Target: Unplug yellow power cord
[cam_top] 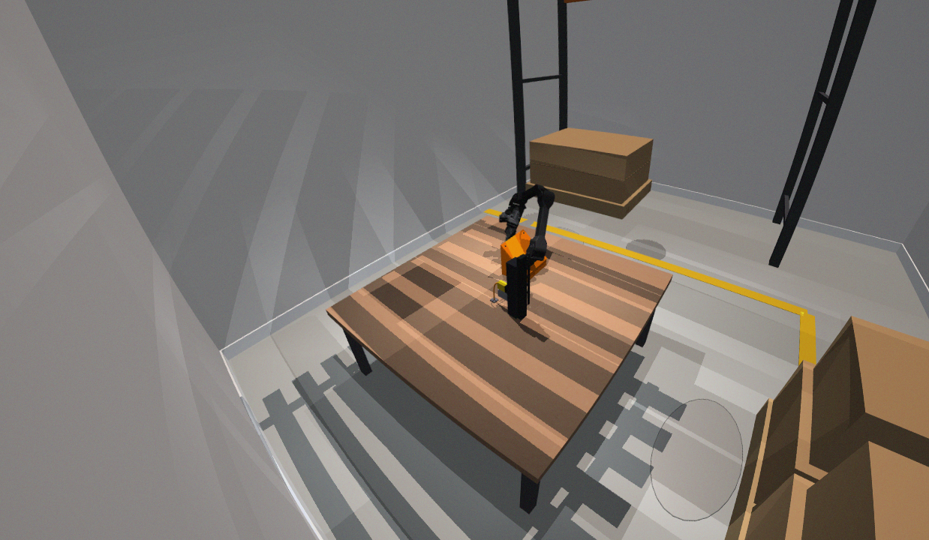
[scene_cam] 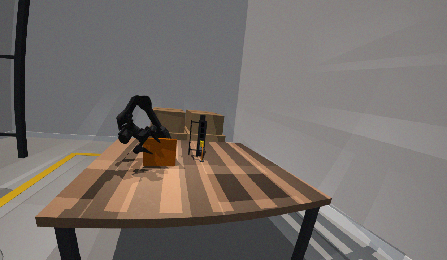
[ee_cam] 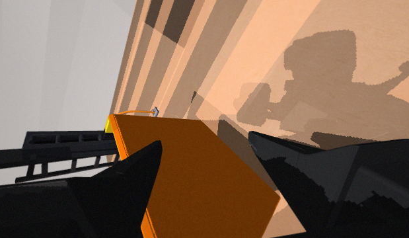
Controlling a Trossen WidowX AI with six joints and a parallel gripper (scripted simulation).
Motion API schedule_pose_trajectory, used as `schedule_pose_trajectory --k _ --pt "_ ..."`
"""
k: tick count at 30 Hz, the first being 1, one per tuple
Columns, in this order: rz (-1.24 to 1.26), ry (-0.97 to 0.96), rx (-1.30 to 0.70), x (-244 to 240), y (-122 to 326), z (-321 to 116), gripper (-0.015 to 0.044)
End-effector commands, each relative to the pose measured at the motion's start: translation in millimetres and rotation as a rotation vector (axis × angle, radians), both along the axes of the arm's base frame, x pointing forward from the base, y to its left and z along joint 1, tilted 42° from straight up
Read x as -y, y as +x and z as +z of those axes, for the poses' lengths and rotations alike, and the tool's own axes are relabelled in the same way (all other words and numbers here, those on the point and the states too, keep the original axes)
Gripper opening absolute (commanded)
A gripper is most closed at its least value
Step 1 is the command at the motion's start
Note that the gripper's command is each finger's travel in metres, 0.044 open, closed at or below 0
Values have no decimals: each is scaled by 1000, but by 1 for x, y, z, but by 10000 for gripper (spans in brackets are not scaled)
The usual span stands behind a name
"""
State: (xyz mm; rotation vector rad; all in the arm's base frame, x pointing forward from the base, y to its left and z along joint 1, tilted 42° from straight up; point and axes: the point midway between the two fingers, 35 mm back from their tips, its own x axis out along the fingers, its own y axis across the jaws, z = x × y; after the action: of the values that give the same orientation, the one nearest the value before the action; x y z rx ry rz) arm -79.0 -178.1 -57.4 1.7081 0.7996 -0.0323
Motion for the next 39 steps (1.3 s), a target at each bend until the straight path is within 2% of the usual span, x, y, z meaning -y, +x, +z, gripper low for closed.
schedule_pose_trajectory --k 1,9,16,22,32,37,39 --pt "4 4 -6 1 1 0 374" --pt "130 143 -284 35 65 19 164" --pt "168 188 -537 45 147 42 160" --pt "169 193 -721 27 221 63 160" --pt "123 194 -963 -58 320 103 160" --pt "100 195 -1056 -118 349 124 160" --pt "97 195 -1067 -127 352 127 160"
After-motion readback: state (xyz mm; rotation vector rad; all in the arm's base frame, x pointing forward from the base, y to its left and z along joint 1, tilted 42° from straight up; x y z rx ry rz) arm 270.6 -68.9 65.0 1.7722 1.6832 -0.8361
